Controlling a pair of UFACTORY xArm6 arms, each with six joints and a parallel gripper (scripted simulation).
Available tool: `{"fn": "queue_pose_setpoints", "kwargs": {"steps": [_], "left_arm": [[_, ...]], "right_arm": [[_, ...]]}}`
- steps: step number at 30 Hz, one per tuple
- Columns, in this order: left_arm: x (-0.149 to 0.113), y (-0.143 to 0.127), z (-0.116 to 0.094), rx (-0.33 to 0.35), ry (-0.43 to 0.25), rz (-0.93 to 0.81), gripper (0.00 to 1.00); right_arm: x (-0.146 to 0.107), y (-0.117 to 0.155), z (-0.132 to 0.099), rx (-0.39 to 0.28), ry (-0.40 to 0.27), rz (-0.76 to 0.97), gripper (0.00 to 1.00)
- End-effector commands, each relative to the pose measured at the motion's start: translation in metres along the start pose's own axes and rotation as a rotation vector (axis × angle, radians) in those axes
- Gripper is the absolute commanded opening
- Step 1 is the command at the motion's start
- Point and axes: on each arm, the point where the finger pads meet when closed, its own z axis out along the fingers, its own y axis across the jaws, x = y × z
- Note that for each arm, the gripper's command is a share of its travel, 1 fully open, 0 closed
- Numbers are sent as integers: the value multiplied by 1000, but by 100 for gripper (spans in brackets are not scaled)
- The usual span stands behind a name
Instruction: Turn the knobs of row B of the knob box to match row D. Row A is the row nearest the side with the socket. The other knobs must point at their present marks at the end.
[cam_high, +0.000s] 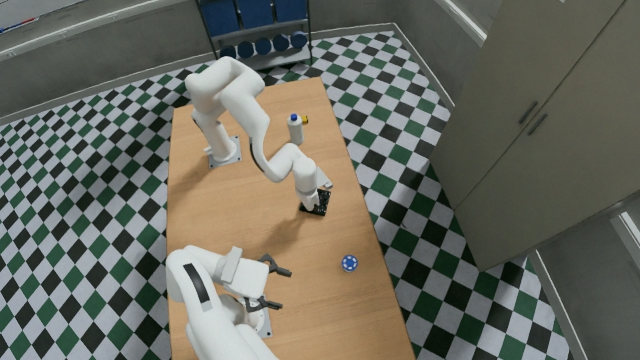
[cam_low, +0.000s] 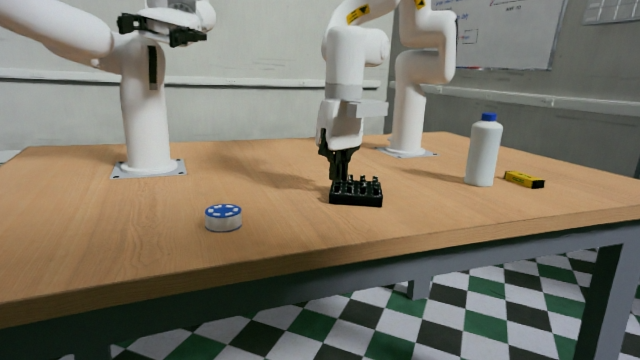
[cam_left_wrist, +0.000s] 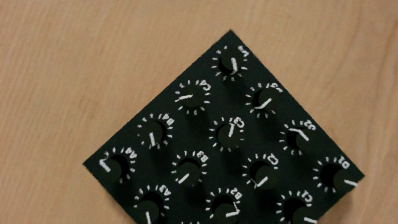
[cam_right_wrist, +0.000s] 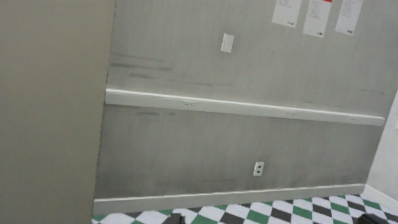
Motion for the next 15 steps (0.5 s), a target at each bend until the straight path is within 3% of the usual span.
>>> {"fn": "queue_pose_setpoints", "kwargs": {"steps": [1,15], "left_arm": [[0,2,-2,-2,9,-106,10],[0,2,-2,-3,9,-335,10]], "right_arm": [[1,0,0,0,-1,1,100],[1,0,0,0,-1,1,100]]}}
